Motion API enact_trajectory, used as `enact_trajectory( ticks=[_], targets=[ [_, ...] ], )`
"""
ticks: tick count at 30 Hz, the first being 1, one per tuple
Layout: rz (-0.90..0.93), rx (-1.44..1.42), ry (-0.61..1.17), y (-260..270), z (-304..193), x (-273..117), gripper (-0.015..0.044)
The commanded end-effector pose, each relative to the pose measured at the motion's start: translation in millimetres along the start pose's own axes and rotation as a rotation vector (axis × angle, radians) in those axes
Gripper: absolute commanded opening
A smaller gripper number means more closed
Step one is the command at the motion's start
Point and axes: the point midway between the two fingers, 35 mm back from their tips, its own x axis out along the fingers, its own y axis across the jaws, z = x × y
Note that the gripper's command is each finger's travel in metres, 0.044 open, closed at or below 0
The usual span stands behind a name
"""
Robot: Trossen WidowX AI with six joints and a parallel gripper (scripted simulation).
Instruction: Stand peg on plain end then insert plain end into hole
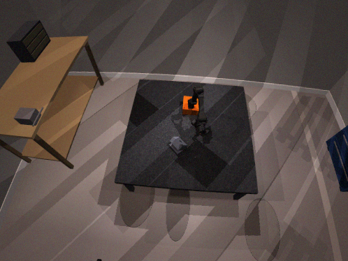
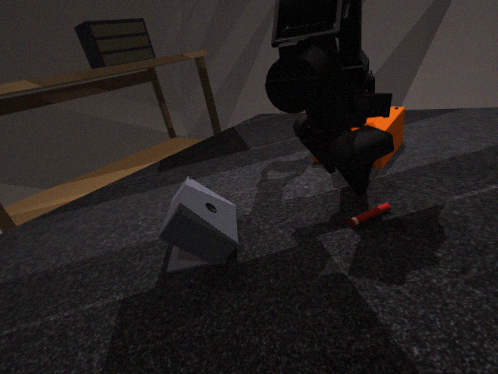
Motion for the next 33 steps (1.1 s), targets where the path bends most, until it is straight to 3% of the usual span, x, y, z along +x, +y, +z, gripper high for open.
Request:
enact_trajectory(
  ticks=[1,33],
  targets=[
    [0.03,-0.135,0.005,0.4,13.9,5.3,0.044],
    [0.048,-0.218,0.005,-1.3,14.9,44.4,0.044]
  ],
)
